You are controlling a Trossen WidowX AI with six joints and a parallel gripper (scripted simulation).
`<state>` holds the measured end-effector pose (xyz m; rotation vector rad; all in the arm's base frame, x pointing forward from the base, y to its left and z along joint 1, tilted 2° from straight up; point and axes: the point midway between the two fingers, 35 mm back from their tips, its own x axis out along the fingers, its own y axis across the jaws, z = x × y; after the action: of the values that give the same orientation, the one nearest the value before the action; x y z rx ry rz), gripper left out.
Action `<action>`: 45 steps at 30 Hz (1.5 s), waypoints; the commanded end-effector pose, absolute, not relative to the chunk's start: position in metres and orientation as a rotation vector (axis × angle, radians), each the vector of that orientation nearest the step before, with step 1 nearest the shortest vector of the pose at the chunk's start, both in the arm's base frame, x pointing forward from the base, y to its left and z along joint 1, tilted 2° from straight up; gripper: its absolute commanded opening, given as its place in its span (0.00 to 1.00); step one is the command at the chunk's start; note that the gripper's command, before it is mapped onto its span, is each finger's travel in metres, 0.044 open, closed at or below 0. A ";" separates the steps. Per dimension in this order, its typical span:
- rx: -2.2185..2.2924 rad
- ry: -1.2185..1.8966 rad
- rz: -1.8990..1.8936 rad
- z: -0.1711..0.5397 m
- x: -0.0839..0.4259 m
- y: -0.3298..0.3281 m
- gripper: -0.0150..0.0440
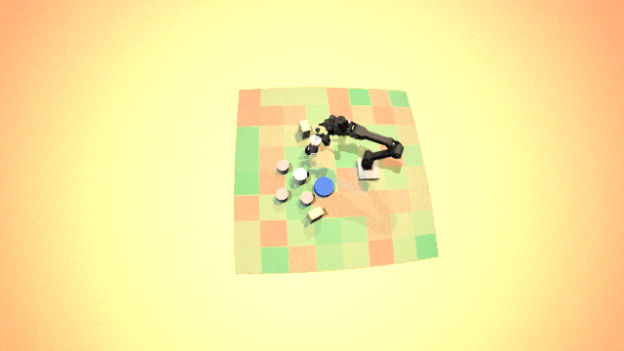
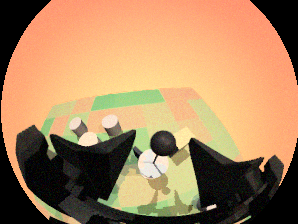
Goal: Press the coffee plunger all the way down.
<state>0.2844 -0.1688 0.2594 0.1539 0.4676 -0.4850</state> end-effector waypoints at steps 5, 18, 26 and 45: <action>0.159 0.470 -0.489 0.258 0.285 -0.170 0.47; 0.159 0.470 -0.489 0.255 0.286 -0.170 0.46; 0.159 0.469 -0.489 0.243 0.288 -0.171 0.46; 0.159 0.469 -0.489 0.212 0.294 -0.173 0.46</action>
<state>0.2942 -0.1733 0.2403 0.1333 0.4014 -0.4893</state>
